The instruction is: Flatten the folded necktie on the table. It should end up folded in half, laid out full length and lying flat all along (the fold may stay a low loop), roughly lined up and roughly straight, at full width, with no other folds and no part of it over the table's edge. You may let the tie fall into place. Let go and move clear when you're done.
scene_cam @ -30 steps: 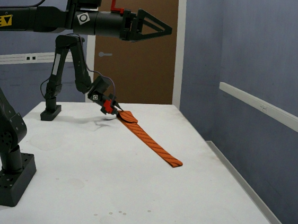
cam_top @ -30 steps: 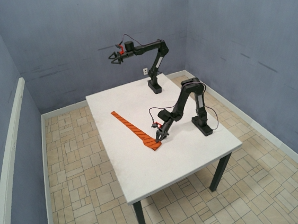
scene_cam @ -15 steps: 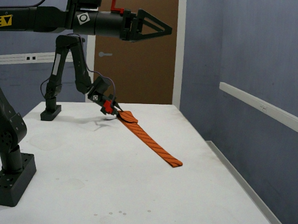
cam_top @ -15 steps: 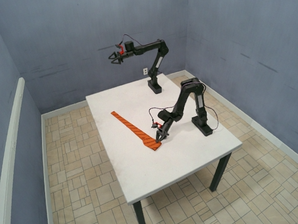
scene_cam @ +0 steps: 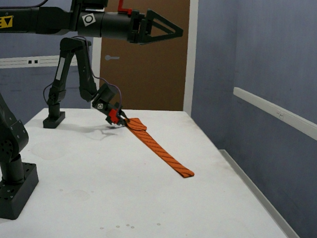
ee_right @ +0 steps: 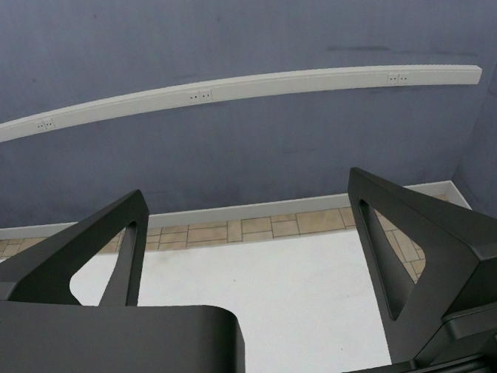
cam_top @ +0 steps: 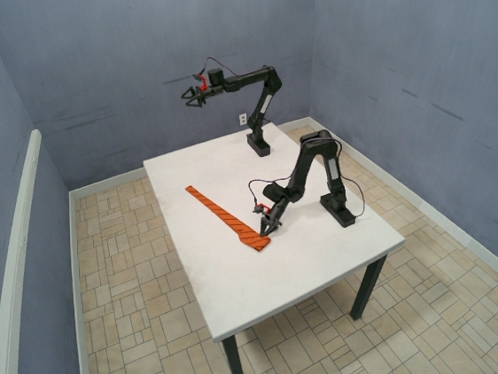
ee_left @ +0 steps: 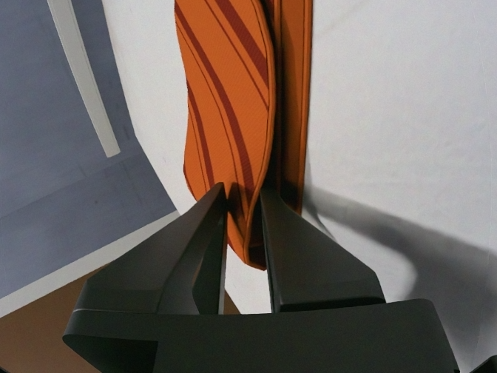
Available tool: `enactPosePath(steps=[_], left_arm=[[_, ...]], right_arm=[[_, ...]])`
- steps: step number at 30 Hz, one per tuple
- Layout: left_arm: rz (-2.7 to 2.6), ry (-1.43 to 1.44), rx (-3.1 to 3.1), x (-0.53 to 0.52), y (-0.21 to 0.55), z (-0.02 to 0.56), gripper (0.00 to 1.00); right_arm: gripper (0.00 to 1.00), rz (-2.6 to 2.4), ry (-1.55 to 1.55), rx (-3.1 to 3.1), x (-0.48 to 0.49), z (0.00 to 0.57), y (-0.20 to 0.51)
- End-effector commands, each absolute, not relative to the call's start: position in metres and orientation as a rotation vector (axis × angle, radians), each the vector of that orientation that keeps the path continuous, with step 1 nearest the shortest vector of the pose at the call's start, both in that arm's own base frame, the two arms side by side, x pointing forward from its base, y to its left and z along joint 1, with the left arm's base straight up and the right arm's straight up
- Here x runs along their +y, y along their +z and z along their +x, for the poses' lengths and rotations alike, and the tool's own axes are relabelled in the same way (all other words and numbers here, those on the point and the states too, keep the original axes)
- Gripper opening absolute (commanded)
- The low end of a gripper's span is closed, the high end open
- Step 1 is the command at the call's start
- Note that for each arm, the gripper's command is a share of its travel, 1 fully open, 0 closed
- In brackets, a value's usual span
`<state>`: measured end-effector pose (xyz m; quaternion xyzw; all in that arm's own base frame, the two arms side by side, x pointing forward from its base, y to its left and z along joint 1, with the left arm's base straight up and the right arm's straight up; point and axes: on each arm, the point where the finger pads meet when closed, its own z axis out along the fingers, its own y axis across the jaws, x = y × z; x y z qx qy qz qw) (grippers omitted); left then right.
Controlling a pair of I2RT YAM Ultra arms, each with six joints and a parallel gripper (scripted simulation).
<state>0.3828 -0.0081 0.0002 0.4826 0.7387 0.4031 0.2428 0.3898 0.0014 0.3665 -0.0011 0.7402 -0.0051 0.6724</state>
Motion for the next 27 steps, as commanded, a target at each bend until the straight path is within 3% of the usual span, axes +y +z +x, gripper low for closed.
enactPosePath(steps=[1,27], left_arm=[[1.264,1.112,2.006,-0.013,0.011,0.396,0.17],[1.264,1.112,2.006,-0.037,0.007,0.404,0.17]], right_arm=[[1.00,0.001,0.002,1.591,0.001,0.383,0.399],[1.00,0.001,0.002,1.591,0.001,0.383,0.399]])
